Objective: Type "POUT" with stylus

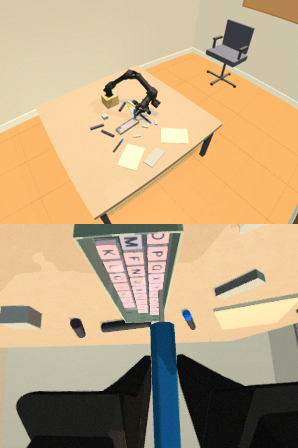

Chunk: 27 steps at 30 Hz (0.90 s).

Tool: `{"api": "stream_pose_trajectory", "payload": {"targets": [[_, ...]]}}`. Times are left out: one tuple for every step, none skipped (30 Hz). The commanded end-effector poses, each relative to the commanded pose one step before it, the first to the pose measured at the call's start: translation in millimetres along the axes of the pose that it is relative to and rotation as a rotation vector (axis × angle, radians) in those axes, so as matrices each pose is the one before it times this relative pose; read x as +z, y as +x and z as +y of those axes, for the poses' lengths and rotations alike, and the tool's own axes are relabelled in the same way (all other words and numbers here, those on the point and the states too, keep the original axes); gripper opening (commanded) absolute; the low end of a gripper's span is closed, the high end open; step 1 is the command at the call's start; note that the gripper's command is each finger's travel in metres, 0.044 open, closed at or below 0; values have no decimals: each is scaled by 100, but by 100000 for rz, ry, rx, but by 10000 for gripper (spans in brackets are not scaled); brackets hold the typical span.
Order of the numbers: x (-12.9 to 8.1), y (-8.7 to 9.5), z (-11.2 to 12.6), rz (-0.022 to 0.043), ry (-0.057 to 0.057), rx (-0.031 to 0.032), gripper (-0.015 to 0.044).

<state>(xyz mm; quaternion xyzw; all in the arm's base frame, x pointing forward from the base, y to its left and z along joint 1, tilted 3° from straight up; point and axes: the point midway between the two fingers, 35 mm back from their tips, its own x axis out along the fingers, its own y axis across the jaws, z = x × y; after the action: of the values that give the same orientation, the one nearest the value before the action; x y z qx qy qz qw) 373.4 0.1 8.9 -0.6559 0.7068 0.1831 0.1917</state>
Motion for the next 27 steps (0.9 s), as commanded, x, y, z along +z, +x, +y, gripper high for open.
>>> {"api": "stream_pose_trajectory", "payload": {"targets": [[15,4,-10,-36,63,-37,44],[0,0,0,0,0,0,38],[0,0,0,0,0,0,31],[-41,81,-13,-53,-20,-9,5],[-79,156,-24,-100,-38,-18,0],[-119,233,-34,-143,-55,-28,0],[-161,310,-42,-179,-70,-38,0],[-206,390,-46,-206,-83,-49,0],[-248,458,-45,-216,-90,-58,0],[-270,485,-38,-198,-88,-61,0],[-277,487,-26,-167,-81,-59,0],[-283,485,-15,-134,-73,-57,0],[-288,483,-3,-101,-66,-52,0],[-293,481,9,-68,-59,-47,0],[-298,478,21,-36,-53,-41,0],[-302,476,33,-4,-47,-34,0],[-306,474,45,27,-42,-25,0],[-309,471,57,59,-36,-15,0],[-313,468,69,89,-32,-5,0],[-316,466,81,120,-28,7,0],[-318,463,93,149,-24,20,0],[-321,460,106,179,-21,34,0],[-323,457,118,208,-18,48,0],[-324,454,130,236,-15,64,0],[-326,451,143,263,-13,81,0],[-327,448,155,290,-11,98,0],[-328,445,167,316,-10,117,0]]}}
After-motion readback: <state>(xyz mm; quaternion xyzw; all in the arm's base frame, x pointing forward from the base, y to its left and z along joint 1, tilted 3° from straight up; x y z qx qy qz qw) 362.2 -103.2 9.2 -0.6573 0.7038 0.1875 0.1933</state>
